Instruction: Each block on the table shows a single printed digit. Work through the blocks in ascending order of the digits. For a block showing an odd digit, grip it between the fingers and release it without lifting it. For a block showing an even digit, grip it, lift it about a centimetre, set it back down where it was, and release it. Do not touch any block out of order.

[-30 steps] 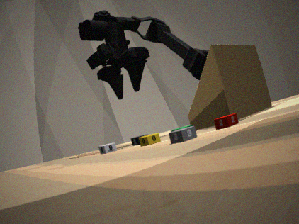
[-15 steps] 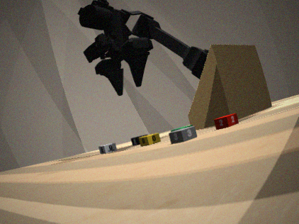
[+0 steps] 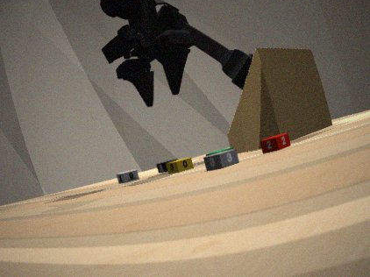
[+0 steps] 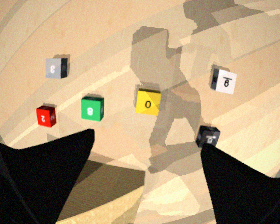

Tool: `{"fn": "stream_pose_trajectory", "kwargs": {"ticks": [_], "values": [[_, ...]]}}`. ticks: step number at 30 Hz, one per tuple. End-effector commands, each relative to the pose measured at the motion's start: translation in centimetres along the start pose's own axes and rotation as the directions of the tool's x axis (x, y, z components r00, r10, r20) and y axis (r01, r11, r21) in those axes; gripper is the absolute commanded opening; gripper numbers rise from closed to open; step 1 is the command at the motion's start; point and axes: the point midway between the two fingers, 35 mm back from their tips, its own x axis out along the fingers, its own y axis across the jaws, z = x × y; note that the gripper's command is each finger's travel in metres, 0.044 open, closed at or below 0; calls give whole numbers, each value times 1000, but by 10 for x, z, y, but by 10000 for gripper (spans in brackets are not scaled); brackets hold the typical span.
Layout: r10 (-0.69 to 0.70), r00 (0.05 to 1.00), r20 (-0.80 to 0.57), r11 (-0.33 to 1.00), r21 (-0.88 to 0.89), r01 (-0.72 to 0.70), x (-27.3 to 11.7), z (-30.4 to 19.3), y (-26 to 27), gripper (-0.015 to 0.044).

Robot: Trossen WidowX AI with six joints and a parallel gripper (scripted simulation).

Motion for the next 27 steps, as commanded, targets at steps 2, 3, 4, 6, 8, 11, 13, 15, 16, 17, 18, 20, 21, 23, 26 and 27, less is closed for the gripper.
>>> {"fn": "stream_pose_trajectory", "kwargs": {"ticks": [2, 3, 4, 6, 8, 11, 13, 15, 16, 17, 18, 20, 21, 23, 26, 27], "values": [[6, 1000, -2, 1000, 4, -6, 0, 2, 3, 400], [6, 1000, -2, 1000, 4, -6, 0, 2, 3, 400], [6, 1000, -2, 1000, 4, -6, 0, 2, 3, 400], [6, 1000, -2, 1000, 4, -6, 0, 2, 3, 400], [6, 1000, -2, 1000, 4, -6, 0, 2, 3, 400], [6, 1000, -1, 1000, 4, -6, 0, 1, 6, 400], [11, 1000, -1, 1000, 3, -11, -1, -5, 29, 400], [13, 1000, -1, 1000, 3, -13, -2, -18, 65, 400], [12, 1000, -2, 1000, 3, -12, -1, -24, 78, 400], [11, 1000, -2, 1000, 4, -11, -1, -28, 86, 400], [10, 1000, -2, 1000, 4, -10, -1, -30, 89, 400], [10, 1000, -2, 1000, 4, -10, -1, -30, 89, 400], [10, 1000, -2, 1000, 4, -10, -1, -30, 89, 400], [10, 1000, -2, 1000, 4, -10, -1, -30, 89, 400], [10, 1000, -2, 1000, 4, -10, -1, -30, 89, 400], [10, 1000, -2, 1000, 4, -10, -1, -30, 89, 400]]}}
